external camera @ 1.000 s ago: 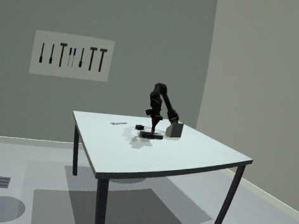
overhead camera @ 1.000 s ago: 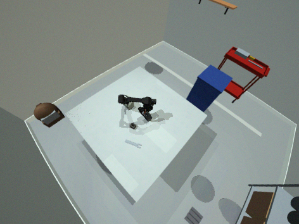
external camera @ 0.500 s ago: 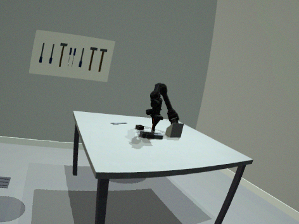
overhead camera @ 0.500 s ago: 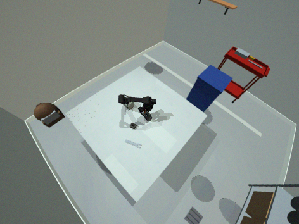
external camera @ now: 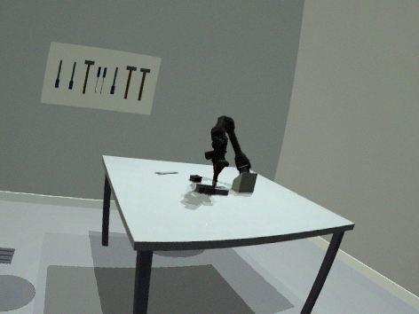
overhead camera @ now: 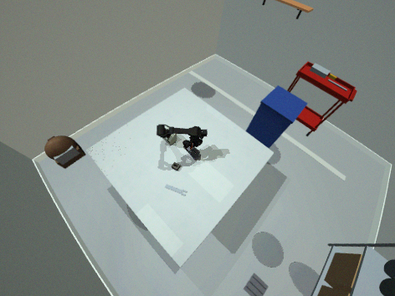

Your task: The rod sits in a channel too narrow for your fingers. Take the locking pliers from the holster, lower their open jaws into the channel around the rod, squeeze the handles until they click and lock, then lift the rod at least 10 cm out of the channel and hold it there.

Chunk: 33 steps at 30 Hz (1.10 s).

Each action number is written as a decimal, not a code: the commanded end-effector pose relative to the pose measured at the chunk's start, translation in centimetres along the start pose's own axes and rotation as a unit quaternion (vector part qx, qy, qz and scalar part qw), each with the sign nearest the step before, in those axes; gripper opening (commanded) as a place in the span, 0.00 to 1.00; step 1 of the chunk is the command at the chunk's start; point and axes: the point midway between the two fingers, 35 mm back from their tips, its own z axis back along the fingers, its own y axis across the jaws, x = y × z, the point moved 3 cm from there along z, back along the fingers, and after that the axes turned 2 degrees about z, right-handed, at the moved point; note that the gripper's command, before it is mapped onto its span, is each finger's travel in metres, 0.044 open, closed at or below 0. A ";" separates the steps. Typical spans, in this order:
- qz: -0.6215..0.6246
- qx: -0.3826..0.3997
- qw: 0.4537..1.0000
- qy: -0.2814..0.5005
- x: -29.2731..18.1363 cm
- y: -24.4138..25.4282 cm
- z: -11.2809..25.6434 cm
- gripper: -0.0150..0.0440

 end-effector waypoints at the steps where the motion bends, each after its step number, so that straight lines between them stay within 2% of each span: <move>1: -0.003 0.003 1.000 -0.002 0.1 0.3 0.6 0.43; 33: -0.002 -0.006 1.000 -0.005 0.1 0.8 2.8 0.43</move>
